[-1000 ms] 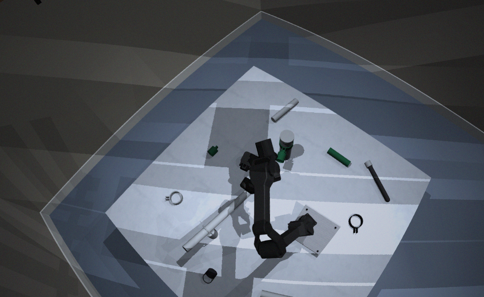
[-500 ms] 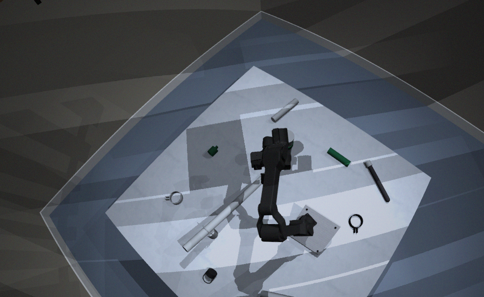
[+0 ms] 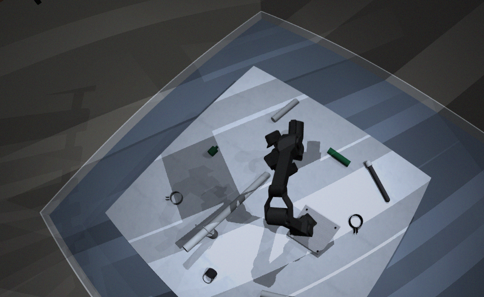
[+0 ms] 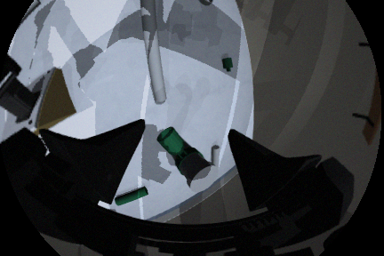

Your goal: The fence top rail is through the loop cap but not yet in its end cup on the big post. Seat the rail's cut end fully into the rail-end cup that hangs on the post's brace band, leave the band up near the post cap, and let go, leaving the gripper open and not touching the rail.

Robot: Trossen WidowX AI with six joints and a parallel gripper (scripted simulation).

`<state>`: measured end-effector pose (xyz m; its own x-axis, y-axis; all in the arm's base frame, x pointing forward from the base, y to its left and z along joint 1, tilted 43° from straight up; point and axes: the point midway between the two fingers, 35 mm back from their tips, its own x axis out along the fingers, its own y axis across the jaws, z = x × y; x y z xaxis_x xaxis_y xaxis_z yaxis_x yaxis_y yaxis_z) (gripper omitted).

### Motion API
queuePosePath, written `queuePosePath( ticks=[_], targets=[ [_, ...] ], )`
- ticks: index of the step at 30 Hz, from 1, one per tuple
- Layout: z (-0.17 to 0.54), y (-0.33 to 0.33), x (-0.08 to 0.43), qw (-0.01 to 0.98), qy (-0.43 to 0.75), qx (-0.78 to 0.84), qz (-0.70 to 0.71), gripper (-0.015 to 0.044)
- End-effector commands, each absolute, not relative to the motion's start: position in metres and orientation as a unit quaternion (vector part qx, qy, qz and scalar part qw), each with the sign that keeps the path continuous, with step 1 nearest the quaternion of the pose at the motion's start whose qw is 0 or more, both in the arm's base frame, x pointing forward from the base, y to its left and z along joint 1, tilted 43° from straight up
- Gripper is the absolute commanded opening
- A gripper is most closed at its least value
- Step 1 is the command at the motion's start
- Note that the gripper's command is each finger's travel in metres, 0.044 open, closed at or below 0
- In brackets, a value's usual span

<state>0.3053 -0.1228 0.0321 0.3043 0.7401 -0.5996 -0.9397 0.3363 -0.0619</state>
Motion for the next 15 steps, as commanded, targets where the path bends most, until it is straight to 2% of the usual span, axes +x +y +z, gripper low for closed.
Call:
queuePosePath(
  ticks=[1, 15],
  targets=[
    [-0.0170, -0.1579, 0.2857, 0.688, 0.047, -0.416, 0.593, 0.0440],
    [-0.0173, -0.1581, 0.2855, 0.686, 0.045, -0.418, 0.593, 0.0440]
  ],
)
